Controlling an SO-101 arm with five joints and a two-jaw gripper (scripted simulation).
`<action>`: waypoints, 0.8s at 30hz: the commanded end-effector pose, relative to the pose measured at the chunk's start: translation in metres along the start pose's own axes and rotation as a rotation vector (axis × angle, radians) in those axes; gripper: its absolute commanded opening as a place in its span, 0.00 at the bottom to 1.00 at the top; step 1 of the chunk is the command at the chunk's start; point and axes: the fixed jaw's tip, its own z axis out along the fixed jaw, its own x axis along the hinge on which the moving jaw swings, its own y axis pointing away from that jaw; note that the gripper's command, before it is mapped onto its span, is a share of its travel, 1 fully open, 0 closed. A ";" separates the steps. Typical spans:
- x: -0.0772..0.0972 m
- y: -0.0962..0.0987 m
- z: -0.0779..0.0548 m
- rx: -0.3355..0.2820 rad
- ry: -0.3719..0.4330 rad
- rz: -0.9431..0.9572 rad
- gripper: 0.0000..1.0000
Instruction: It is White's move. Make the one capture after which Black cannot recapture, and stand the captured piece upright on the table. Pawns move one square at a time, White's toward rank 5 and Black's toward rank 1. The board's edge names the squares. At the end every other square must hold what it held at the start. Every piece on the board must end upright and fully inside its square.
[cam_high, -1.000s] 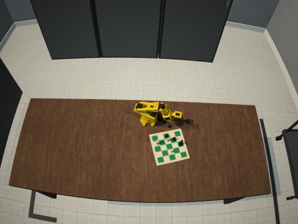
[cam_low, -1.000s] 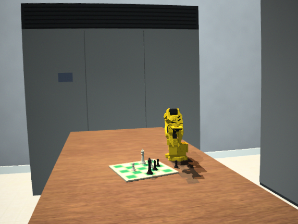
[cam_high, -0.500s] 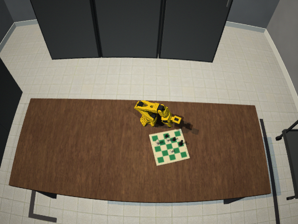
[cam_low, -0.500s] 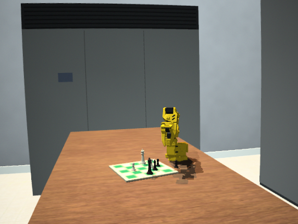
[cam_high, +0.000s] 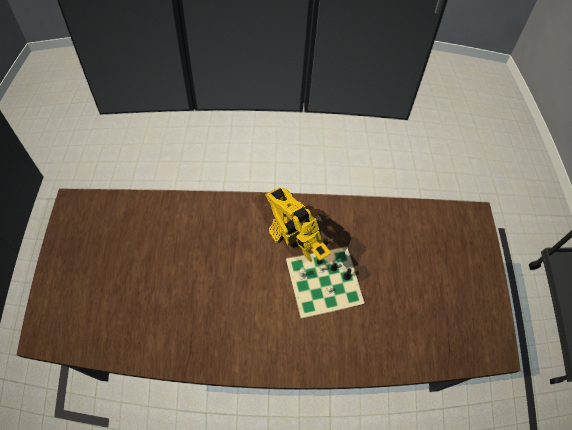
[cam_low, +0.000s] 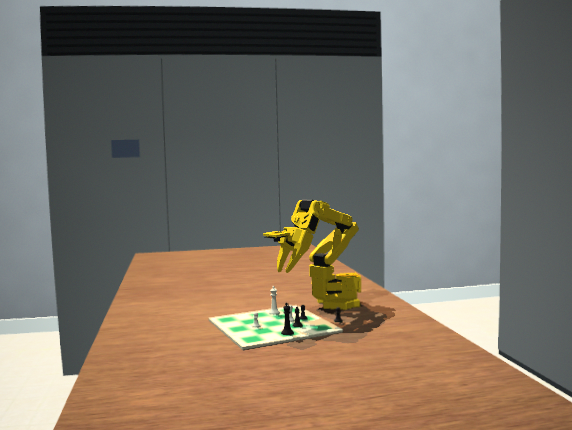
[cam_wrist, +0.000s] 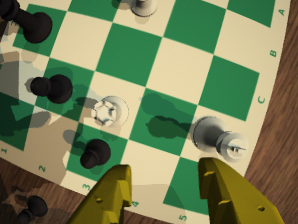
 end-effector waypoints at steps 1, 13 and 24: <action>-0.003 -0.024 -0.001 0.076 0.013 0.119 0.12; -0.003 -0.037 -0.003 0.119 0.012 0.190 0.12; 0.001 -0.039 -0.002 0.126 0.012 0.201 0.12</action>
